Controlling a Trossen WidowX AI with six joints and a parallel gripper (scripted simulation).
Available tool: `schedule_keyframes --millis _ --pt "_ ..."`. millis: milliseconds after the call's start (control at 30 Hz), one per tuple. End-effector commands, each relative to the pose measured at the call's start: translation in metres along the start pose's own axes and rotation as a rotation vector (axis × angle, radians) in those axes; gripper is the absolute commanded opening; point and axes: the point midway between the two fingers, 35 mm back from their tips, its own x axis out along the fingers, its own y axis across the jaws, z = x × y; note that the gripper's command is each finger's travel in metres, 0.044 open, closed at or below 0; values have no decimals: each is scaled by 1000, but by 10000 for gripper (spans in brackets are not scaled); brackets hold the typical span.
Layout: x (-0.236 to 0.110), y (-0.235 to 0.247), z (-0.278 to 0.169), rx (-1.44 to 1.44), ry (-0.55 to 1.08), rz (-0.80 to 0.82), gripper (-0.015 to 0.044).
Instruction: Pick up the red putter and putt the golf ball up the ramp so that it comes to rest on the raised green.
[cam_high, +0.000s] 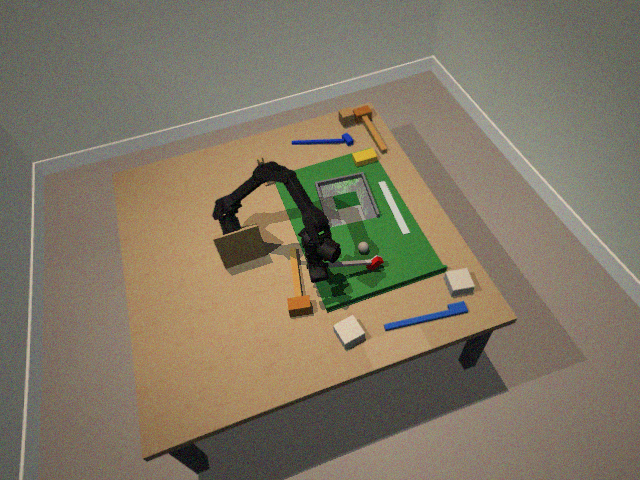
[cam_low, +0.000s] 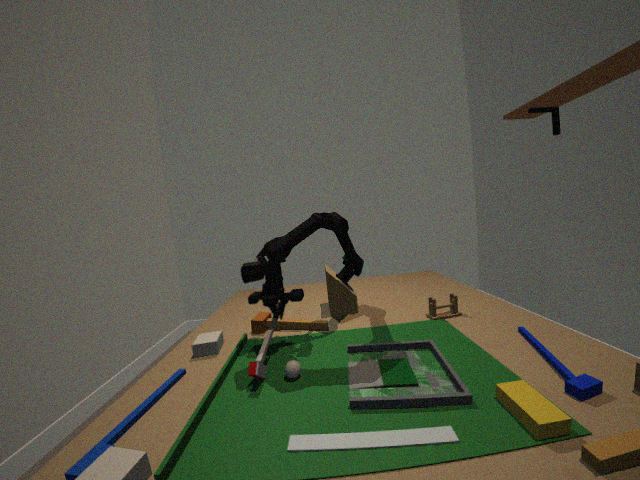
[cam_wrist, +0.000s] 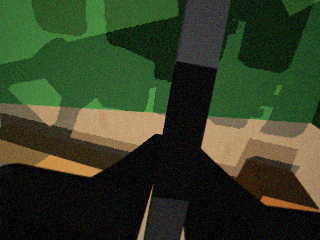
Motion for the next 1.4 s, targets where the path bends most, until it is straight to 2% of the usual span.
schedule_keyframes --millis 0,100,433,667,967,1367 --pt "0 0 0 0 0 0 0" --pt "-1 9 2 0 0 -1 0" --pt "1 134 2 -5 -1 9 0" --pt "-4 135 3 -5 -1 9 0" --pt "-58 134 2 -4 0 7 0" --pt "-51 133 0 9 3 14 0"
